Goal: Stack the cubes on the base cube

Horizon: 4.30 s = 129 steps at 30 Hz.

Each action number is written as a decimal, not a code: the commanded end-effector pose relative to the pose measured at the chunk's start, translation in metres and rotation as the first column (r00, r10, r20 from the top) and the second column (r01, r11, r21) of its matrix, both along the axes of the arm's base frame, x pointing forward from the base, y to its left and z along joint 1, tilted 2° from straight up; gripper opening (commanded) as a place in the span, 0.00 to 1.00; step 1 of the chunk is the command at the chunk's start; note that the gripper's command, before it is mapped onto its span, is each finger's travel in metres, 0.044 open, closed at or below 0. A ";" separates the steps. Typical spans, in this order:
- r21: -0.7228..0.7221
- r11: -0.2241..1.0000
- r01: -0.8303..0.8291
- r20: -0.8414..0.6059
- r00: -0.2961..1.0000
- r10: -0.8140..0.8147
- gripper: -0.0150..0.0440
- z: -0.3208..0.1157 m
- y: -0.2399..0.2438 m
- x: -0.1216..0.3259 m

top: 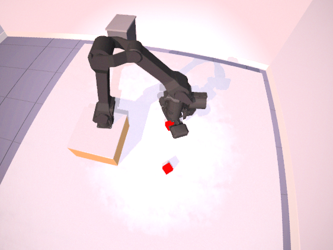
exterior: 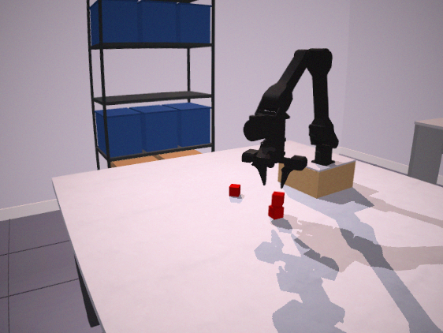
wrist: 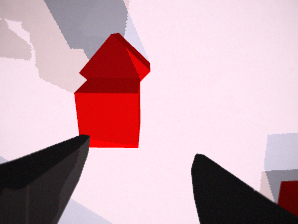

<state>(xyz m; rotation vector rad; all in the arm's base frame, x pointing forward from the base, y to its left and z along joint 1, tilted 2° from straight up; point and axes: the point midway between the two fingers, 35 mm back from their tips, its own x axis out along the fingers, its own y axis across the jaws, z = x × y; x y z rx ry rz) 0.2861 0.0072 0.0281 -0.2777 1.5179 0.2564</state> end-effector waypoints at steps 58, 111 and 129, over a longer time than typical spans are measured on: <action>0.055 0.253 0.966 -0.003 0.254 -0.967 0.70 -0.054 -0.177 -0.005; 0.055 0.253 0.966 -0.002 0.253 -0.967 0.43 0.027 -0.177 -0.007; 0.050 0.395 0.917 0.002 0.395 -0.919 0.43 0.046 -0.156 -0.001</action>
